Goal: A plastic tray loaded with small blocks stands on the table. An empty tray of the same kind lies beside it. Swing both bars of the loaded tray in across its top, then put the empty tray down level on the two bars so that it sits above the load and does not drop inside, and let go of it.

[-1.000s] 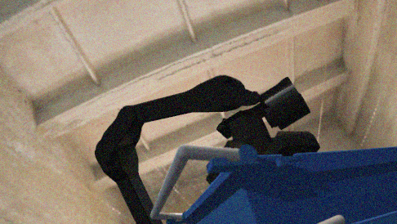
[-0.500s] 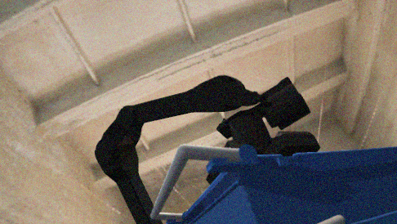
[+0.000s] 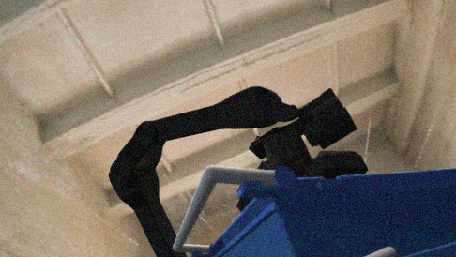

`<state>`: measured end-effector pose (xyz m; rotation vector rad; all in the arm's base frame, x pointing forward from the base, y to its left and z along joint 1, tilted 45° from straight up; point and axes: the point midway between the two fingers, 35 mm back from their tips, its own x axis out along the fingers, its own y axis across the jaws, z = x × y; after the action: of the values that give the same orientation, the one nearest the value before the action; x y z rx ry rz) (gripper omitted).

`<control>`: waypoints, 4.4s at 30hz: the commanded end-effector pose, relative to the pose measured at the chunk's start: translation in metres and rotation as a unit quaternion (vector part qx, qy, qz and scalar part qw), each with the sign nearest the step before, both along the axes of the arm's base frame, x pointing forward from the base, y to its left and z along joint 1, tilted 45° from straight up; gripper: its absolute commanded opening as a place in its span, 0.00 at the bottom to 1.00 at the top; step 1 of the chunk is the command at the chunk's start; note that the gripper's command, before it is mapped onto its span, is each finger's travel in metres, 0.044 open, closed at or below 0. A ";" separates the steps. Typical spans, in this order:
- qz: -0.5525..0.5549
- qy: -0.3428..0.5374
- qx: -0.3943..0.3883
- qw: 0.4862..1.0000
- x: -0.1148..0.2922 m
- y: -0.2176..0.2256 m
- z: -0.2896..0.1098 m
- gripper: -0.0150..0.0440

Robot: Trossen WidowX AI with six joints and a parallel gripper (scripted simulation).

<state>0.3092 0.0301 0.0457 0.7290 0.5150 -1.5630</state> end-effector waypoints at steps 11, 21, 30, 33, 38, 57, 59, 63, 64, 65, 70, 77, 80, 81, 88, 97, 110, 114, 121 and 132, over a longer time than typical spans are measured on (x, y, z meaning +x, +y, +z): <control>-0.001 0.005 0.001 1.000 -0.002 -0.001 -0.004 0.25; -0.003 0.016 0.005 1.000 -0.006 -0.004 -0.013 0.25; -0.003 0.016 0.005 1.000 -0.006 -0.004 -0.013 0.25; -0.003 0.016 0.005 1.000 -0.006 -0.004 -0.013 0.25; -0.003 0.016 0.005 1.000 -0.006 -0.004 -0.013 0.25; -0.003 0.016 0.005 1.000 -0.006 -0.004 -0.013 0.25; -0.003 0.016 0.005 1.000 -0.006 -0.004 -0.013 0.25; -0.003 0.016 0.005 1.000 -0.006 -0.004 -0.013 0.25; -0.003 0.016 0.005 1.000 -0.006 -0.004 -0.013 0.25; -0.003 0.016 0.005 1.000 -0.006 -0.004 -0.013 0.25; -0.003 0.016 0.005 1.000 -0.006 -0.004 -0.013 0.25; -0.001 0.002 0.001 1.000 -0.003 -0.003 -0.010 0.25; -0.002 0.009 0.003 1.000 -0.005 -0.005 -0.016 0.25; -0.003 0.011 0.003 1.000 -0.006 -0.006 -0.018 0.25; -0.003 0.015 0.005 1.000 -0.008 -0.007 -0.021 0.25; -0.003 0.015 0.005 1.000 -0.008 -0.007 -0.021 0.25; -0.003 0.015 0.005 1.000 -0.008 -0.007 -0.021 0.25; -0.003 0.015 0.005 1.000 -0.008 -0.007 -0.021 0.25; -0.003 0.015 0.005 1.000 -0.008 -0.007 -0.021 0.25; -0.003 0.015 0.005 1.000 -0.008 -0.007 -0.021 0.25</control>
<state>0.3060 0.0249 0.0304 0.7322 0.5114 -1.5611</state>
